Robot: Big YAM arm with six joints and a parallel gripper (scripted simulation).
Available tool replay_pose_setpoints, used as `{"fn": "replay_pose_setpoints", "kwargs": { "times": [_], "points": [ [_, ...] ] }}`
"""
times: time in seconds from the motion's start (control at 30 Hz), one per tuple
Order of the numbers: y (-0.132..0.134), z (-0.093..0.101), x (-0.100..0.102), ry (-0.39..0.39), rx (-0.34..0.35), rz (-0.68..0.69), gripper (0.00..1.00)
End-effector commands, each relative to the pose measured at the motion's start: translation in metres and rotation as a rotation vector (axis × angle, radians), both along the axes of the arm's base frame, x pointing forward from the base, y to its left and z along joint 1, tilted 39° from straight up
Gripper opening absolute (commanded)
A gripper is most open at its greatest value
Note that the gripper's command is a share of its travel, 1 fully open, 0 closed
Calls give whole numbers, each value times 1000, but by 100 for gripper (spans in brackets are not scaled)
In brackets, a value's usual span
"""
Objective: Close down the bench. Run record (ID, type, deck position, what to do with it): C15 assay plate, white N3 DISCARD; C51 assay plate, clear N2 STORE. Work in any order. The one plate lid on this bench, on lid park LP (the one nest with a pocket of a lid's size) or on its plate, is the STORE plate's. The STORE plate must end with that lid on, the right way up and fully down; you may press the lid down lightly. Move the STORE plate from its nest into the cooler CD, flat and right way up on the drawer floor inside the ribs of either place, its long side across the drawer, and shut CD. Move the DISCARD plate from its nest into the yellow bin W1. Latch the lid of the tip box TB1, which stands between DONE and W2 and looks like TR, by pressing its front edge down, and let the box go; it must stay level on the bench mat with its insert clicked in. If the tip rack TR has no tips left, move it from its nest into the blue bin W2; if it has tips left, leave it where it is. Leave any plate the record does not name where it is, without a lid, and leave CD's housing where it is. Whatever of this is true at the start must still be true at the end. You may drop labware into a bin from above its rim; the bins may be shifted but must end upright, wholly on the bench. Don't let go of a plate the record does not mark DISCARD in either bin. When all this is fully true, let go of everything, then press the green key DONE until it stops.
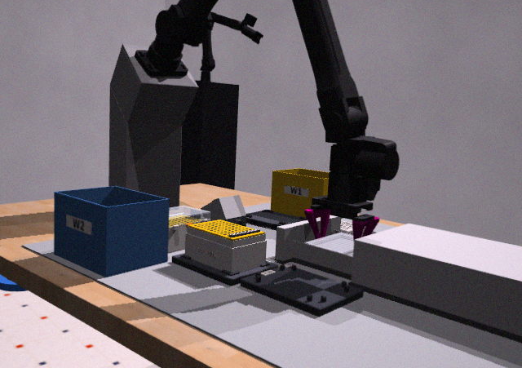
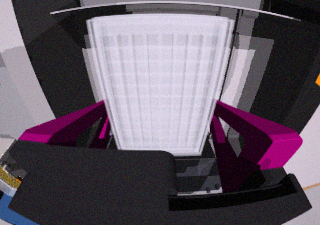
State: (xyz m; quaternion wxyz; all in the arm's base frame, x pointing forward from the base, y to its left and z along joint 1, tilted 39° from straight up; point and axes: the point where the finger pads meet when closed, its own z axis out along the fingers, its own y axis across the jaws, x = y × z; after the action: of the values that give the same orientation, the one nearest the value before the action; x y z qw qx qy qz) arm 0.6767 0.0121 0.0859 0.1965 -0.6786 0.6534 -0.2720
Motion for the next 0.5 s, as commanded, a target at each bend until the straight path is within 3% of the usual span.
{"fn": "replay_pose_setpoints", "kwargs": {
  "times": [0.0, 0.2, 0.37, 0.4, 0.47],
  "points": [
    [-2, 13, 1, -28, -4, 8, 0],
    [-4, -6, 1, -1, -5, 7, 0],
    [-4, 3, 4, -19, -4, 6, 0],
    [-5, 14, 5, -35, -4, 6, 0],
    [-5, 8, 8, -30, -4, 5, 0]
  ]
}}
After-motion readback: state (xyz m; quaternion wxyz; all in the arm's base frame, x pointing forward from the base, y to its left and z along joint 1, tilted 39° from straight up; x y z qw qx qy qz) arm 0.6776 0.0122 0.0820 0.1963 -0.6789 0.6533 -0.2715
